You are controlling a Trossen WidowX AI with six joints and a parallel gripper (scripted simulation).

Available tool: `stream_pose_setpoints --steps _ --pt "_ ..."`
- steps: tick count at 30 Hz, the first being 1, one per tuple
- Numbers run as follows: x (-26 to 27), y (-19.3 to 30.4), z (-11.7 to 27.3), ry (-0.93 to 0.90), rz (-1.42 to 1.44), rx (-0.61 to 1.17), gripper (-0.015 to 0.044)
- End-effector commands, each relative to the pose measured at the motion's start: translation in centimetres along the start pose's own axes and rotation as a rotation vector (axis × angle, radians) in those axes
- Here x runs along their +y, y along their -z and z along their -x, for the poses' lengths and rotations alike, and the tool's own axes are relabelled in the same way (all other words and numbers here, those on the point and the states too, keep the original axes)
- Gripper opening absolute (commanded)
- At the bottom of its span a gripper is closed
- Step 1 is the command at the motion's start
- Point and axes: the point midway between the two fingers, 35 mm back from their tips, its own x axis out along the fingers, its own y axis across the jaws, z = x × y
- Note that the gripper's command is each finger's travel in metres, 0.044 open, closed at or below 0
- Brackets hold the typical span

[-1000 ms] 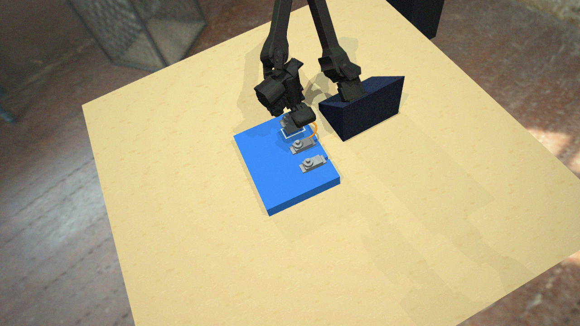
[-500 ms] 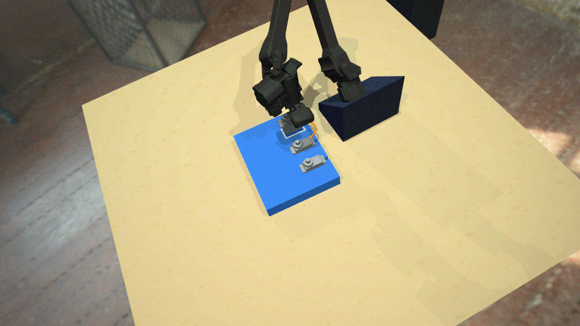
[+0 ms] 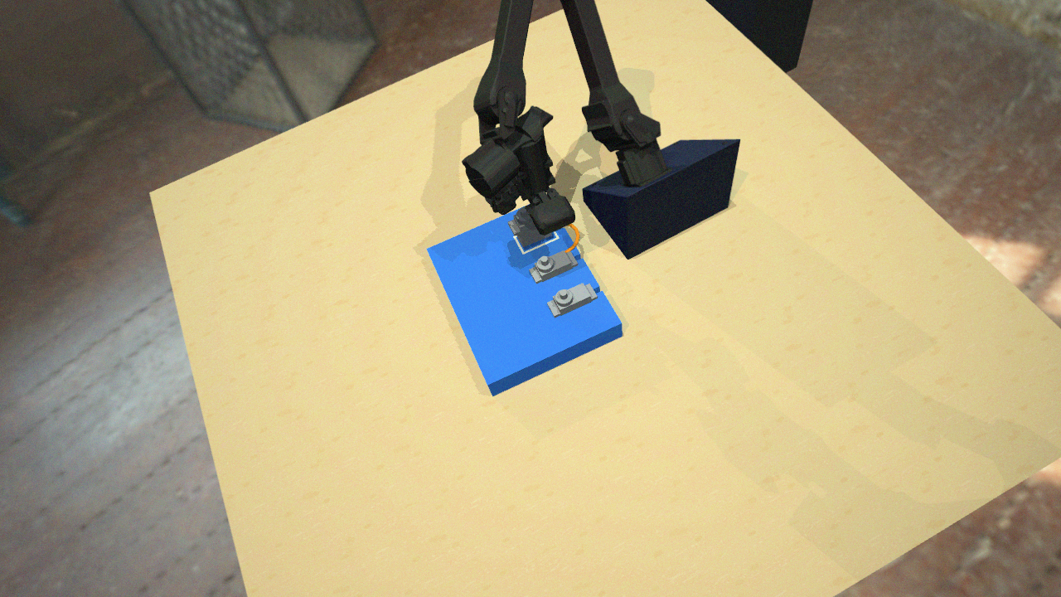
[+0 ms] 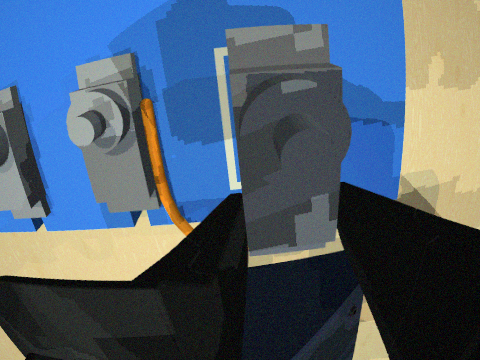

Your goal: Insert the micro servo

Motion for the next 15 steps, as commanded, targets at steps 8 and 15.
stream_pose_setpoints --steps 8,15 --pt "0.06 0.41 0.03 -0.005 -0.003 0.001 0.0000" --pt "0.06 0.41 -0.11 -0.005 -0.003 0.001 0.0000"
